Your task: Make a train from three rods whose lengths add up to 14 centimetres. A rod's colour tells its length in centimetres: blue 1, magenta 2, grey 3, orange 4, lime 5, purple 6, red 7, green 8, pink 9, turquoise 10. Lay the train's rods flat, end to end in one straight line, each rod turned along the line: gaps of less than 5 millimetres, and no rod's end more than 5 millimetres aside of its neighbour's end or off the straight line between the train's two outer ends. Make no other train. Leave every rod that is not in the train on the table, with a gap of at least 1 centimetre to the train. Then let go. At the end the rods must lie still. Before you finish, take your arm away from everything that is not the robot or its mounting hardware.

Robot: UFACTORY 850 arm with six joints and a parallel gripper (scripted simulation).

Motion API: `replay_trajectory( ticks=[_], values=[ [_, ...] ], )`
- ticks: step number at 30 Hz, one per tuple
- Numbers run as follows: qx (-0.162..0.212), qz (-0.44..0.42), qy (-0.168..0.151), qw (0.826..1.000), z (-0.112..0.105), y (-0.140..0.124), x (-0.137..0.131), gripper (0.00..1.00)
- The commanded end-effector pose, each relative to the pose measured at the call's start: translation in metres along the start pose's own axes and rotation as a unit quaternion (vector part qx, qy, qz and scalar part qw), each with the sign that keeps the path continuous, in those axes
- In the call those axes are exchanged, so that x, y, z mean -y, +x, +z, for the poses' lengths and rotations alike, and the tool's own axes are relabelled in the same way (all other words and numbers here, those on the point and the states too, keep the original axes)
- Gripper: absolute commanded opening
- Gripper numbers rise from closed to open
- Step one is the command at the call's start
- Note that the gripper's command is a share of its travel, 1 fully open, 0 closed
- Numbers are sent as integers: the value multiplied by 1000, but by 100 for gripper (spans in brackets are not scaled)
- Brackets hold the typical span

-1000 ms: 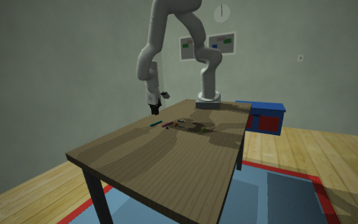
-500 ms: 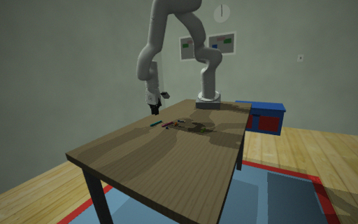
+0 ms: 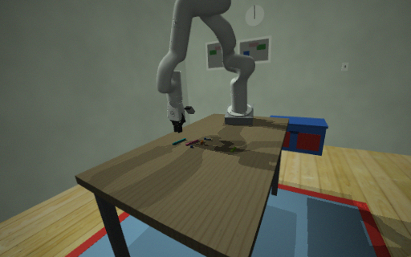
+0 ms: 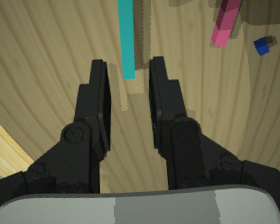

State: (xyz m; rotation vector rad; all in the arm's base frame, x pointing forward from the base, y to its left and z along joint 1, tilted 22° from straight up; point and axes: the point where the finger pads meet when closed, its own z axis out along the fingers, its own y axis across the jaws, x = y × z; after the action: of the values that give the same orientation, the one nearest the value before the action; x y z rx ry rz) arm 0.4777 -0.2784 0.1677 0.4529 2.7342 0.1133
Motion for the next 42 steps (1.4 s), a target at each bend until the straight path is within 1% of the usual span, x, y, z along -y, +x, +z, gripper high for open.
replay_trajectory(
  ticks=[1, 28, 42],
  values=[
    [1, 0, 0, 1000, 2, -1, 0, 24],
    [1, 0, 0, 1000, 40, 0, 0, 24],
    [1, 0, 0, 1000, 47, 0, 1, 24]
  ],
)
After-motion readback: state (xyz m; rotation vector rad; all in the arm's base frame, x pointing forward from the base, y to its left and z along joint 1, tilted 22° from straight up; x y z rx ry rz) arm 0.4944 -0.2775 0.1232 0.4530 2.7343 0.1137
